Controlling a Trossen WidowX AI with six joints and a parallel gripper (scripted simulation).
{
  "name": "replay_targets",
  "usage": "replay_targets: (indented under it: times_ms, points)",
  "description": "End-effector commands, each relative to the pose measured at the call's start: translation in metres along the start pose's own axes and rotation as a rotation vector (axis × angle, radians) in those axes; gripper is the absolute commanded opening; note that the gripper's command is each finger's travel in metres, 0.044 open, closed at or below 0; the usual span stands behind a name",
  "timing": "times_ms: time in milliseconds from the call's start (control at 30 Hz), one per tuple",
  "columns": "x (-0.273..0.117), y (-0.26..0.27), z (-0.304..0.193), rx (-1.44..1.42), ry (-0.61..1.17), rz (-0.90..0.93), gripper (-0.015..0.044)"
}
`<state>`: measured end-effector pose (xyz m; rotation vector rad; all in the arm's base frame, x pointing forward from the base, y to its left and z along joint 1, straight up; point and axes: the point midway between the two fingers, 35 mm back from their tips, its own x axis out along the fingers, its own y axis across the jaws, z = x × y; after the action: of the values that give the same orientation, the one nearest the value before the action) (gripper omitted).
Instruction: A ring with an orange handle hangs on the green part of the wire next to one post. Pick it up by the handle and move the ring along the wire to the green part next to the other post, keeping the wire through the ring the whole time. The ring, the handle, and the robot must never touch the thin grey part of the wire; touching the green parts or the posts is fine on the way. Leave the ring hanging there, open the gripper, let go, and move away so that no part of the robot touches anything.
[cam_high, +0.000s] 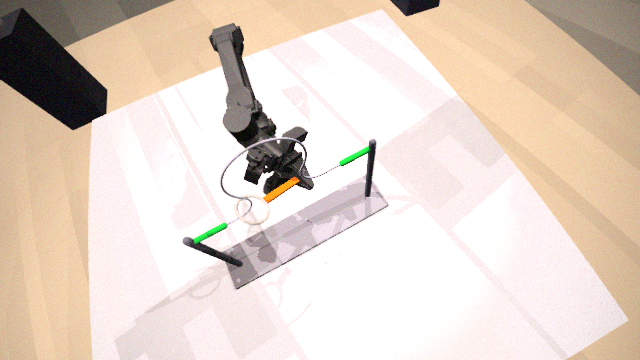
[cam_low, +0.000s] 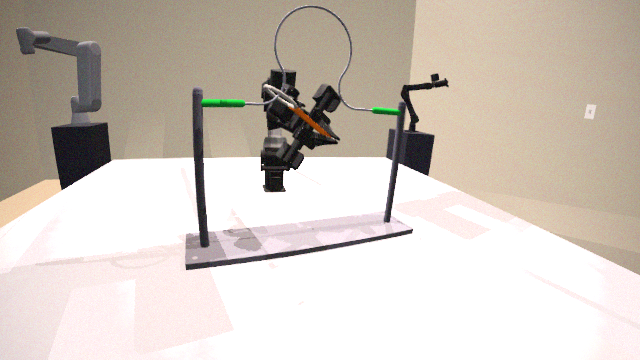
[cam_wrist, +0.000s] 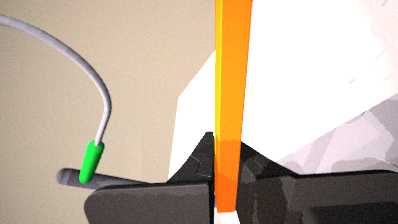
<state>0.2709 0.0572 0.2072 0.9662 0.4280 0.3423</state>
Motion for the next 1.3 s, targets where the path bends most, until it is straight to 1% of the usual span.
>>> replay_targets:
  times_ms: [0,433,1267]
  points:
    - [-0.009,0.016,0.002,0.060,0.038,0.038,-0.0150]
    - [-0.027,0.045,0.006,0.224,0.155,0.125,-0.0150]
    - [-0.035,0.088,0.023,0.477,0.153,0.252,-0.0150]
